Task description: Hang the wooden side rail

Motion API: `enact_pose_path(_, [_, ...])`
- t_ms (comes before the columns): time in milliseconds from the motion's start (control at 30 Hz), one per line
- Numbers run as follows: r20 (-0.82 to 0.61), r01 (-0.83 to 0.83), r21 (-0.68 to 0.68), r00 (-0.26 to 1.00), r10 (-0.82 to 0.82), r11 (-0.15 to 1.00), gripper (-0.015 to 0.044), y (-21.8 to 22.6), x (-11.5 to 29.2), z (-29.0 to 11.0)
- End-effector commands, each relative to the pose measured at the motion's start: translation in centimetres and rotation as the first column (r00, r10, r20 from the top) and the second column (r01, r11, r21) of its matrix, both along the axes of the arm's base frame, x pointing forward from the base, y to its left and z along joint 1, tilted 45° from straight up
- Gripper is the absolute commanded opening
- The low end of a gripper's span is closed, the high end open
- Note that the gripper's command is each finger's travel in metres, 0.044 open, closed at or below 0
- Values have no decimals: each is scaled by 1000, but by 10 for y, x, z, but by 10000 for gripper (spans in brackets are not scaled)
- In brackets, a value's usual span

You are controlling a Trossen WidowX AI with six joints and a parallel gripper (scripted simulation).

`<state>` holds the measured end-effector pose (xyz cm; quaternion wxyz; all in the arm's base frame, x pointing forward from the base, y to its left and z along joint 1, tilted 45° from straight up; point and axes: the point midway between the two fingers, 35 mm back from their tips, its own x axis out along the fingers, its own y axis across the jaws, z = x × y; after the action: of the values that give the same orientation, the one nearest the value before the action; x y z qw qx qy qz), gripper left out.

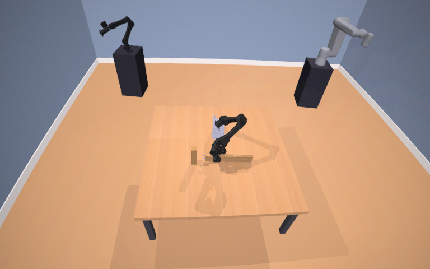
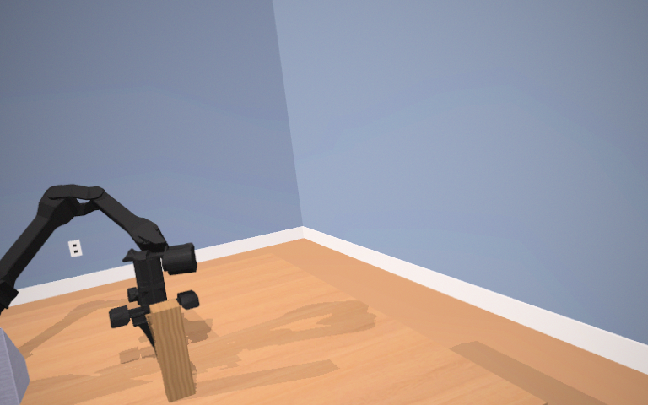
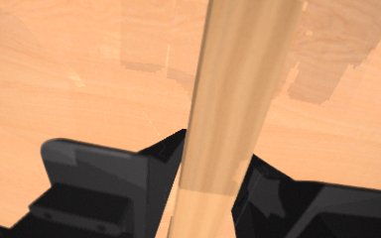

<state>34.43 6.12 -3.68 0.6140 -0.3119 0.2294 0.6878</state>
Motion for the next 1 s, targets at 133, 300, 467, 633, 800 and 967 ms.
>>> enact_pose_path(133, [9,10,-1,1000,-10,1000,0,-5,3,3])
enact_pose_path(300, [9,10,-1,1000,-10,1000,0,-6,3,4])
enact_pose_path(467, [9,10,-1,1000,-10,1000,0,-6,3,5])
enact_pose_path(633, [9,10,-1,1000,-10,1000,0,-7,3,5])
enact_pose_path(800, [9,10,-1,1000,-10,1000,0,-7,3,6])
enact_pose_path(967, [9,10,-1,1000,-10,1000,0,-8,3,6])
